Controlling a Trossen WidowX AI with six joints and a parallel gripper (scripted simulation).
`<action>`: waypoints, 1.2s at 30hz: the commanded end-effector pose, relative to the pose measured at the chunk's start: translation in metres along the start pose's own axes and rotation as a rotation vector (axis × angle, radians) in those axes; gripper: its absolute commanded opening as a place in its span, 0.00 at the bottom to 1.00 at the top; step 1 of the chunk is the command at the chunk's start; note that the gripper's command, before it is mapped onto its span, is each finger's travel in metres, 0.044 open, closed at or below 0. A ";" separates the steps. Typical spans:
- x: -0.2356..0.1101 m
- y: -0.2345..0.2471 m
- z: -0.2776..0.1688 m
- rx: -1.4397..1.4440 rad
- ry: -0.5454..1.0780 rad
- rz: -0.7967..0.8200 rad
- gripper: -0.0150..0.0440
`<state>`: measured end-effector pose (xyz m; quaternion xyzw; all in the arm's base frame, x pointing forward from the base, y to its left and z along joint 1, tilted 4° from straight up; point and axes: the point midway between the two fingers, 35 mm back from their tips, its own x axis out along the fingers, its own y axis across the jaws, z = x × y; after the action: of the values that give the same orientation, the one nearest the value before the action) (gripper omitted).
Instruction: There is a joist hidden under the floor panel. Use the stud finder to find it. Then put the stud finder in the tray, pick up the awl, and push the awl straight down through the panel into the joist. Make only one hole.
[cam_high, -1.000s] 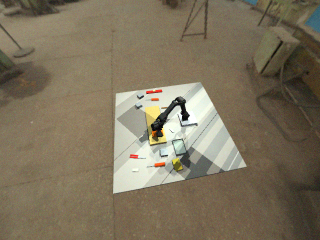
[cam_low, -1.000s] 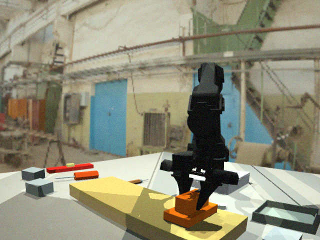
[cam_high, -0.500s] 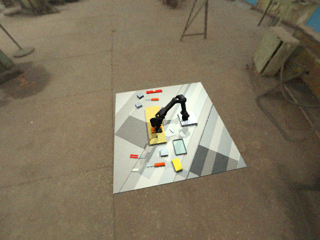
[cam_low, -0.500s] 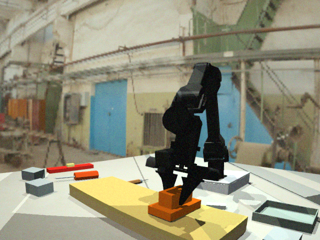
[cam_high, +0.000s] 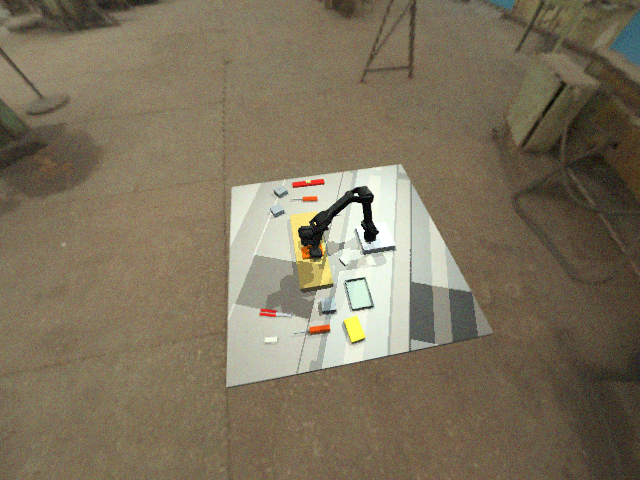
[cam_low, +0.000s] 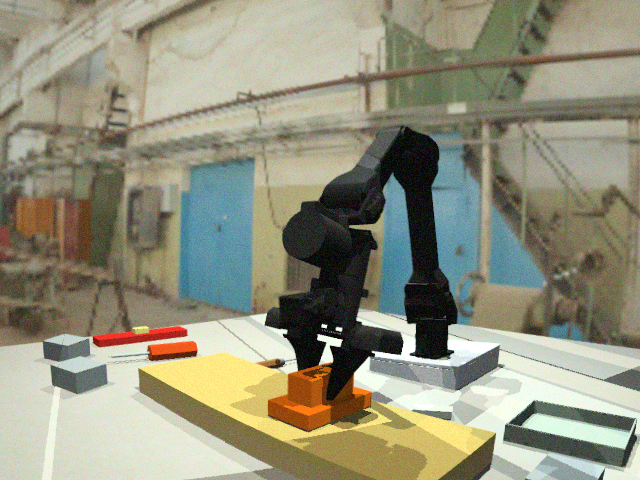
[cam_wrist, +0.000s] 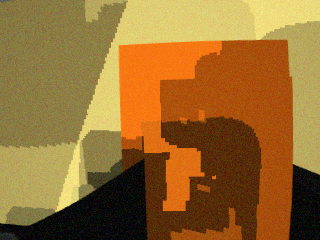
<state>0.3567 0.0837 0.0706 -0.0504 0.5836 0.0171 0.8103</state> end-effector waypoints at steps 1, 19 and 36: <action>0.000 -0.019 -0.001 0.001 -0.001 -0.007 0.25; -0.001 -0.079 -0.001 -0.001 -0.001 -0.013 0.25; -0.002 -0.135 0.000 -0.003 -0.001 -0.018 0.25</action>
<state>0.3657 -0.0363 0.0797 -0.0554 0.5827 0.0116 0.8107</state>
